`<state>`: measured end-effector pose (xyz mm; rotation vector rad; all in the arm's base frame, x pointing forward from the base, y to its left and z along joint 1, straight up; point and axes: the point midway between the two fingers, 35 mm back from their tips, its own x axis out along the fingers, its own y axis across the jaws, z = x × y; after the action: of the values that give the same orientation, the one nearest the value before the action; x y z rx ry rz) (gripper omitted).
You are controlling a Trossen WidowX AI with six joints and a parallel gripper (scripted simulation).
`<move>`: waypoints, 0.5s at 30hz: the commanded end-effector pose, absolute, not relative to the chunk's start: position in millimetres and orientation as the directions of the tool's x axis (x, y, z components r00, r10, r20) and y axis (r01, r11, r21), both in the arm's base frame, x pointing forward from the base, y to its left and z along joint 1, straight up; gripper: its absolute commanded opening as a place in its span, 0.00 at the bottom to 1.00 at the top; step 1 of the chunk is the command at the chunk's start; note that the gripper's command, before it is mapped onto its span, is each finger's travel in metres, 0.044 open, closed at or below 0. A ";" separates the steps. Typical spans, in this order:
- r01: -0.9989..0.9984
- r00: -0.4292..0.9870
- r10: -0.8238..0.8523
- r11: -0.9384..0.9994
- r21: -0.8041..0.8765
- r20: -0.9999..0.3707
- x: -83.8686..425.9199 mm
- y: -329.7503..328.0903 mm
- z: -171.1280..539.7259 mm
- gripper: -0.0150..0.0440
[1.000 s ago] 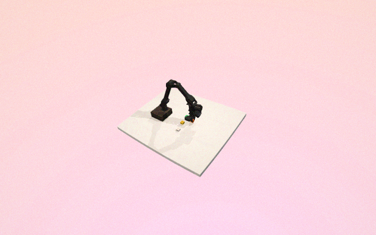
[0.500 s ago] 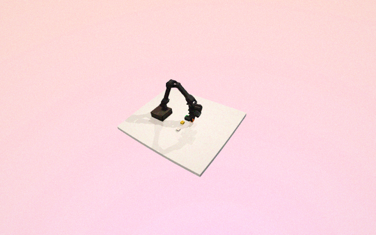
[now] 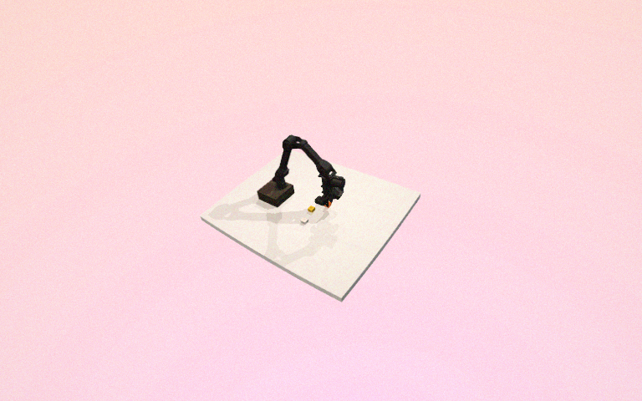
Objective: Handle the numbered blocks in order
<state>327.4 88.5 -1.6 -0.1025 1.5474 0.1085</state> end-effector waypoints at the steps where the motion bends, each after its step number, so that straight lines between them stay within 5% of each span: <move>1: -0.131 0.026 0.007 0.991 0.003 -1.000 328.7 89.1 0.5 0.46; 15: -0.131 0.026 0.007 0.991 0.003 -1.000 329.0 89.1 -14.5 0.46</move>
<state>332.3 89.8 -7.5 -0.0992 1.5283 0.1112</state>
